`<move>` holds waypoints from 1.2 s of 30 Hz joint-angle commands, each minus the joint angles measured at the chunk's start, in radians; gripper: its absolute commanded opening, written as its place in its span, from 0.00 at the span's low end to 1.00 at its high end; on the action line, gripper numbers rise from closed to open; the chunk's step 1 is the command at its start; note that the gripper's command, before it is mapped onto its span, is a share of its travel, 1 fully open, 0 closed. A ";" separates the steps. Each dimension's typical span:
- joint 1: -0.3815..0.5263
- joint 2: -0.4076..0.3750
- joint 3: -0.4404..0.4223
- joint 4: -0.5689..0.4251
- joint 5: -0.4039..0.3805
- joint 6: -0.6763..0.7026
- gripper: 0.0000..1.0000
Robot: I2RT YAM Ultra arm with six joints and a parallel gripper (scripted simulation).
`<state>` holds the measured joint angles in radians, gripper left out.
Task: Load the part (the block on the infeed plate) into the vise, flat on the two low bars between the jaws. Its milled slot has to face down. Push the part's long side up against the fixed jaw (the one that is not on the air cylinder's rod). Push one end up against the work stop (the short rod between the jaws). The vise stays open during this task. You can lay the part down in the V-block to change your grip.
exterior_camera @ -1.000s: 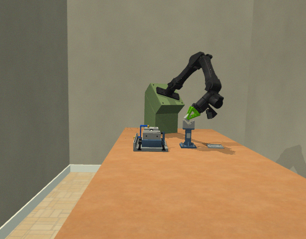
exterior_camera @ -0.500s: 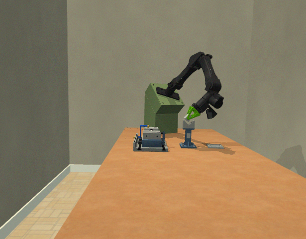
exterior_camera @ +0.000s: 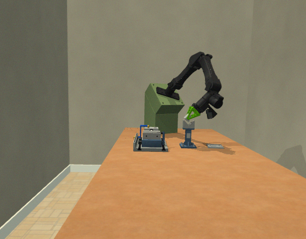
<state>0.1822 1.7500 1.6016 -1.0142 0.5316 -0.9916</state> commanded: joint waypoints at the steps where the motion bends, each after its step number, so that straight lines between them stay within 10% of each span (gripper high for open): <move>1: 0.007 -0.002 0.027 -0.027 0.031 0.007 0.00; 36: 0.006 0.013 0.052 -0.033 0.032 0.011 0.00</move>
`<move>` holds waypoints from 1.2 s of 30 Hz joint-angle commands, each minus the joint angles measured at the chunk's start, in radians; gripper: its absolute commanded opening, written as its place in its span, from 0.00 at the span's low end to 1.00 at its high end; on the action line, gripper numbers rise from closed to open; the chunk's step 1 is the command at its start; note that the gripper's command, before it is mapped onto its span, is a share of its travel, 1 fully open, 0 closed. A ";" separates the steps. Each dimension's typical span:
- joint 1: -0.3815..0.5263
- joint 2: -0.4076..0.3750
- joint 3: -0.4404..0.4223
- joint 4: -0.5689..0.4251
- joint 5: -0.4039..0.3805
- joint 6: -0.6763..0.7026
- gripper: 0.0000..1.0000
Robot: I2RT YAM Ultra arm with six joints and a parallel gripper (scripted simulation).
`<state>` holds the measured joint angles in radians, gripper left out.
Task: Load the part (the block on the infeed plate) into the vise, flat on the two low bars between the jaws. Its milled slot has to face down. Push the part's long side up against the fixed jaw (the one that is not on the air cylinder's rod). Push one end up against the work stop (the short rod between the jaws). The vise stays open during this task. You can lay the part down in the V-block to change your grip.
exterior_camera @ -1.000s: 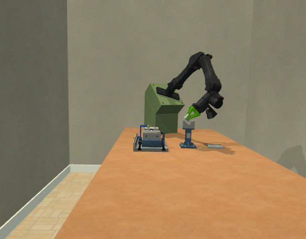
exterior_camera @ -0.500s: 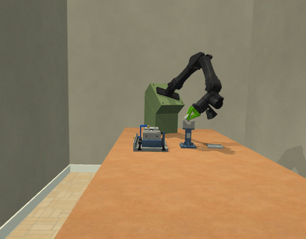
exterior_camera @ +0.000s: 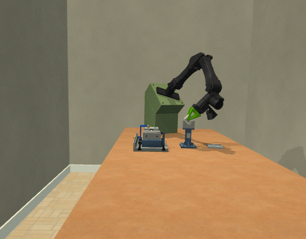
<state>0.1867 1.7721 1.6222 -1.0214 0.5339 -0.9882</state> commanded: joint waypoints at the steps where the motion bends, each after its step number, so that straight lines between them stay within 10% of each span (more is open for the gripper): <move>1: 0.002 -0.001 0.033 -0.026 0.030 0.008 0.00; 36: 0.012 0.044 0.090 -0.041 0.032 0.015 0.00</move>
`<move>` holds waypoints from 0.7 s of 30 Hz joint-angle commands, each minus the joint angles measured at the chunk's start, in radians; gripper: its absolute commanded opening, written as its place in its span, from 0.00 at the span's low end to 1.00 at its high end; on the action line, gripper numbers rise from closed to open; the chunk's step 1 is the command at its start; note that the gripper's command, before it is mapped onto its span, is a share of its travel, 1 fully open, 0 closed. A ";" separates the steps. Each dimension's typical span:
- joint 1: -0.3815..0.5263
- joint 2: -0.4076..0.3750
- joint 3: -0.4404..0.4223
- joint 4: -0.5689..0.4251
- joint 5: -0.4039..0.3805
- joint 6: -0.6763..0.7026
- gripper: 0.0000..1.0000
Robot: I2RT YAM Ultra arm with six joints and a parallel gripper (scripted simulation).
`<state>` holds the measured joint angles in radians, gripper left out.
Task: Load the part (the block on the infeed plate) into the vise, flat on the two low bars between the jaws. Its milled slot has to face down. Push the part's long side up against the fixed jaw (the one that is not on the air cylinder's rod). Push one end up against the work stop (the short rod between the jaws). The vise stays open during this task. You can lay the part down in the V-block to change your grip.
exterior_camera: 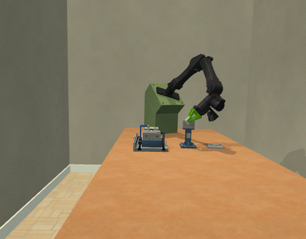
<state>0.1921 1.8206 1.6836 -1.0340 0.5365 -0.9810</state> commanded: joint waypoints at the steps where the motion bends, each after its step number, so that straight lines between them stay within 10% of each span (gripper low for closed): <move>1: 0.007 -0.005 0.029 -0.028 0.030 0.007 0.00; 21: 0.012 0.022 0.058 -0.036 0.031 0.010 0.00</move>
<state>0.1947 1.8412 1.7119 -1.0496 0.5426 -0.9771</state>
